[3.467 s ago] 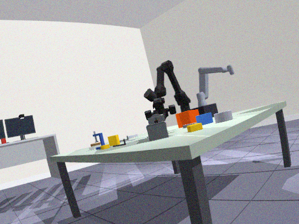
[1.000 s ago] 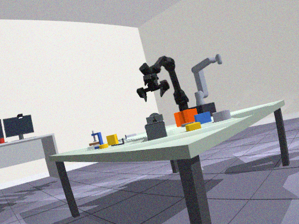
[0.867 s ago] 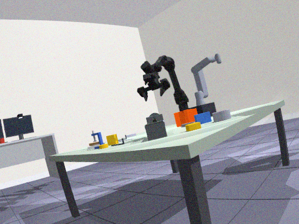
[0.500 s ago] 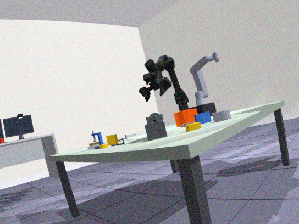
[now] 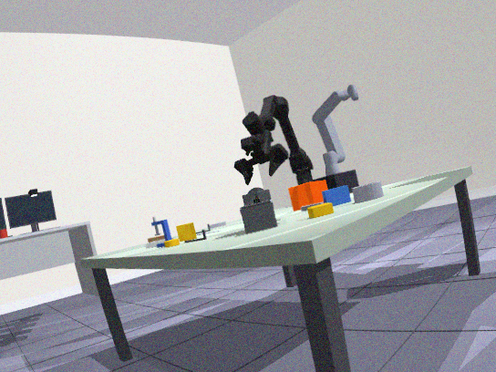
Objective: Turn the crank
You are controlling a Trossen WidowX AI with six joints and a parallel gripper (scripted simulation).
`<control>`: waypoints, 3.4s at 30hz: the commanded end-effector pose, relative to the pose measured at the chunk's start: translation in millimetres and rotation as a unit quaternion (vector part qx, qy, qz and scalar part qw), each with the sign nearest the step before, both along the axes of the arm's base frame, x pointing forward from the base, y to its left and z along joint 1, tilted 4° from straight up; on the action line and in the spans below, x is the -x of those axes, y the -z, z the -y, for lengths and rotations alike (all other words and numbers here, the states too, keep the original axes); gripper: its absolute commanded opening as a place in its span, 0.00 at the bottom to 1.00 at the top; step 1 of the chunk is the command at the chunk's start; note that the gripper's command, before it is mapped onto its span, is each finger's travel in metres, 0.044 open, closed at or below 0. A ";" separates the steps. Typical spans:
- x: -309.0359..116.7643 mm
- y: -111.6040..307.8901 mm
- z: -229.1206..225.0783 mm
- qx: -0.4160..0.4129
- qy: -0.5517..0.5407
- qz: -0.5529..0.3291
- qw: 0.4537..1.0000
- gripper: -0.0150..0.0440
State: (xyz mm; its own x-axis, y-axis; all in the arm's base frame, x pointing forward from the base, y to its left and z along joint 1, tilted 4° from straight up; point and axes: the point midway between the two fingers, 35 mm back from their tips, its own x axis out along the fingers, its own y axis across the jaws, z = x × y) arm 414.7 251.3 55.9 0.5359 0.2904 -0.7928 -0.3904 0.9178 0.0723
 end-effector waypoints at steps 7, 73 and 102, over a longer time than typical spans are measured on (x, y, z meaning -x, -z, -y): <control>0.2 0.9 0.8 0.001 0.002 -0.001 1.000 1.00; 0.2 0.3 0.1 0.000 0.000 0.000 1.000 0.56; 0.2 0.3 0.0 0.000 0.000 0.000 1.000 0.48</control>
